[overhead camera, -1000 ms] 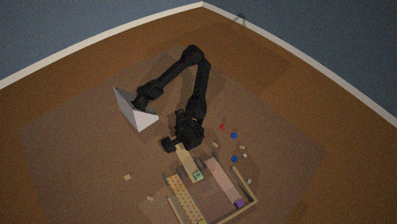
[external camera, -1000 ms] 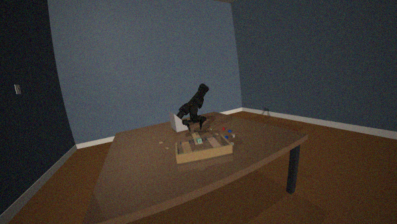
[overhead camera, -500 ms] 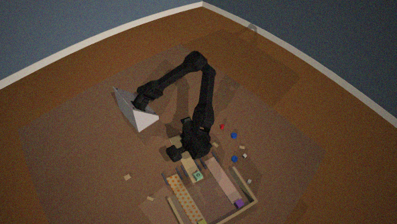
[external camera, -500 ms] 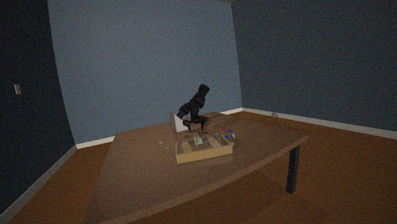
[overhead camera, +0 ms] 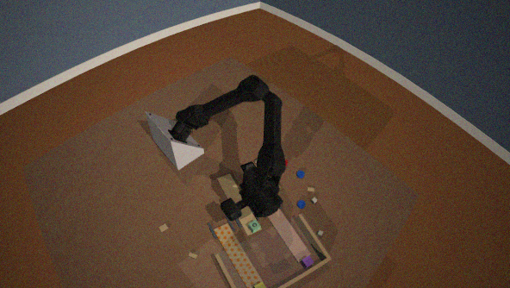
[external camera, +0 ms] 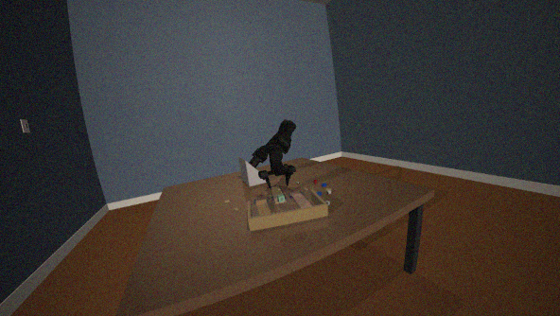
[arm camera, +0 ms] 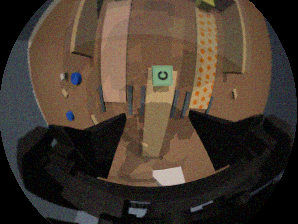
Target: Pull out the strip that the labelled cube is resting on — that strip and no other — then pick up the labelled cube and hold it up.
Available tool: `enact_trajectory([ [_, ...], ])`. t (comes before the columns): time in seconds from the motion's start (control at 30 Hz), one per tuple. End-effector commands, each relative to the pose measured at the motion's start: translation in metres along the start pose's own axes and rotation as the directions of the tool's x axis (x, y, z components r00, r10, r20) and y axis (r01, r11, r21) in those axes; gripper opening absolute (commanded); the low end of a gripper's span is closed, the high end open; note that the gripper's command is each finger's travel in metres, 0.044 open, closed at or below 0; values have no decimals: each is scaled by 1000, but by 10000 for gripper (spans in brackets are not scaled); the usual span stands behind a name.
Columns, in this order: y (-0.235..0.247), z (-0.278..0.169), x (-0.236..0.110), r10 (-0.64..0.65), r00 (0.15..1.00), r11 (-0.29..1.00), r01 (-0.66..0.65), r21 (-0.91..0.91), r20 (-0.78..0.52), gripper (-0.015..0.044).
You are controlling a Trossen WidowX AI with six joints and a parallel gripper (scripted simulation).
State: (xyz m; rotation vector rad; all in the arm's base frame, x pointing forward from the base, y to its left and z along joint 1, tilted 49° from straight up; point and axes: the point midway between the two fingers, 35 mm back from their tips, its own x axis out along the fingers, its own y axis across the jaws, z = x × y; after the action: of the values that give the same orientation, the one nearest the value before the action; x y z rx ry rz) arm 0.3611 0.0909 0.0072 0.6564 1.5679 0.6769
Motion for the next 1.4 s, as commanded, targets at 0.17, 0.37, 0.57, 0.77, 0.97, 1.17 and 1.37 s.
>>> enact_trajectory([
  [0.17,-5,32,-3,-4,1000,1000,4,-5,-1,440],
  [0.37,-9,50,-5,-4,1000,1000,4,-6,-1,440],
  [0.57,-9,51,1,-4,1000,1000,4,-6,-1,309],
  [0.77,-10,51,11,-5,1000,1000,5,-6,-1,250],
  [0.97,-10,52,21,-4,1000,1000,4,-6,-1,250],
  [1.17,-10,51,30,-4,1000,1000,4,-6,-1,250],
  [1.37,-10,51,40,-3,1000,1000,3,-6,-1,250],
])
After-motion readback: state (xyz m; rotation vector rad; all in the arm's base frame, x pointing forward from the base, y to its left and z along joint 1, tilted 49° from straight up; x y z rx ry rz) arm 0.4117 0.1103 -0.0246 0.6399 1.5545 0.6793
